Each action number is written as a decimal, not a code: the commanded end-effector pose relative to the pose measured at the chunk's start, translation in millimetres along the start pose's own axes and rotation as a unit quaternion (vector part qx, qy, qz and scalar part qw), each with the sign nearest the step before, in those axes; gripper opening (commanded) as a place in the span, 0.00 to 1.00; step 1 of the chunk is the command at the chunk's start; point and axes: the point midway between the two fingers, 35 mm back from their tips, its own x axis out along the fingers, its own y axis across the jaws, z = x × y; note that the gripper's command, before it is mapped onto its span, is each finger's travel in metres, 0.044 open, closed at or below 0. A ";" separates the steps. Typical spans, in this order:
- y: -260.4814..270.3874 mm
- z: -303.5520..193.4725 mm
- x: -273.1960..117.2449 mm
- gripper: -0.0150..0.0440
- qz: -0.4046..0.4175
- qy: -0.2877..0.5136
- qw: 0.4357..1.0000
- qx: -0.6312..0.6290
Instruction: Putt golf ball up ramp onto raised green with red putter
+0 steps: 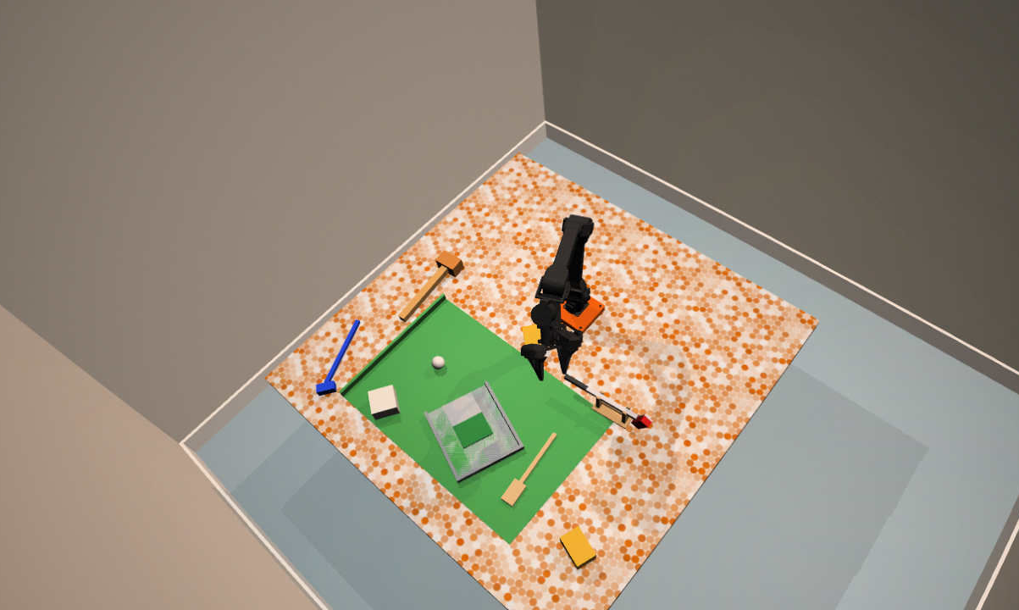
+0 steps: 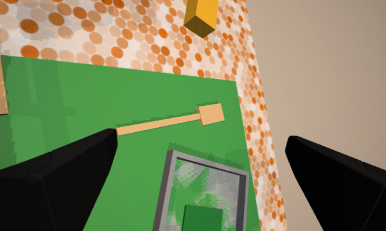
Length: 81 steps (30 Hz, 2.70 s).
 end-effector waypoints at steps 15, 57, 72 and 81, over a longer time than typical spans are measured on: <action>152.5 -60.5 49.2 1.00 0.334 0.136 0.933 0.000; 189.9 -92.7 93.7 0.91 0.333 0.135 0.933 -0.003; 189.9 -92.7 93.7 0.31 0.333 0.135 0.933 -0.003; 184.1 -88.1 89.4 0.25 0.333 0.135 0.933 -0.003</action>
